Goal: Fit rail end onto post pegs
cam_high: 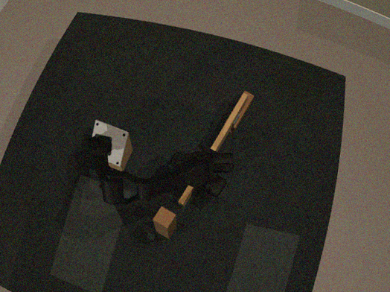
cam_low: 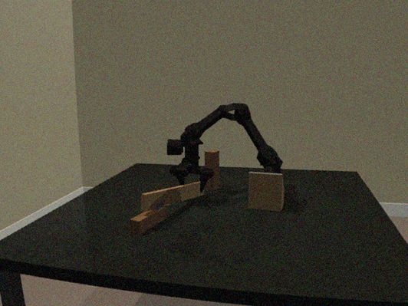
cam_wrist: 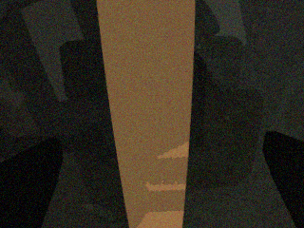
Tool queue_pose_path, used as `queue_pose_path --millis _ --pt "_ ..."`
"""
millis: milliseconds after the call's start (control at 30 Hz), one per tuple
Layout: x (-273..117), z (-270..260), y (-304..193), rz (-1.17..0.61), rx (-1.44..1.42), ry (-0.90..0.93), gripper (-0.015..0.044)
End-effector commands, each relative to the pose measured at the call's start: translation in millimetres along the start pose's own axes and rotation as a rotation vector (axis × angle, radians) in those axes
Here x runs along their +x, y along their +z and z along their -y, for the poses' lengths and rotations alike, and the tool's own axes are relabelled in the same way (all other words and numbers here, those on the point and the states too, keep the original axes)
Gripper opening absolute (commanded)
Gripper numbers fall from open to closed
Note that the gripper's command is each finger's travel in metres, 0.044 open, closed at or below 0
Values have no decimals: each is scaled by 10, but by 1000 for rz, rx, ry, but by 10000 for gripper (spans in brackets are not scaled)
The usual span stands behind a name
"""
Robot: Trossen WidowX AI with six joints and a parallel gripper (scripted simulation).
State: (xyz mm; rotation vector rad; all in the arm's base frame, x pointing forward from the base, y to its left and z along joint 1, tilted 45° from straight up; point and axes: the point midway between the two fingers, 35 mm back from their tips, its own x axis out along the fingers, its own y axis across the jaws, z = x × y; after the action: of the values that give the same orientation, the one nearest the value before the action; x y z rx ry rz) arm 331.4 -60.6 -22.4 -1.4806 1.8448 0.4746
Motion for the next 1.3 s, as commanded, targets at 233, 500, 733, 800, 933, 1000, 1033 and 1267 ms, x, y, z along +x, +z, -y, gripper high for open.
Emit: queue_pose_path --millis 233,500,733,800,933,1000,1033,1267 --pt "169 -49 -16 -12 -14 10 414" --pt "169 -49 -16 -12 -14 10 204" --pt "169 -49 -16 -12 -14 10 59" --pt "169 -49 -16 -12 -14 10 46" --pt "169 -49 -16 -12 -14 10 0" --pt "169 -49 -16 -12 -14 10 0" --pt "169 -49 -16 -12 -14 10 0" --pt "169 -49 -16 -12 -14 10 0"
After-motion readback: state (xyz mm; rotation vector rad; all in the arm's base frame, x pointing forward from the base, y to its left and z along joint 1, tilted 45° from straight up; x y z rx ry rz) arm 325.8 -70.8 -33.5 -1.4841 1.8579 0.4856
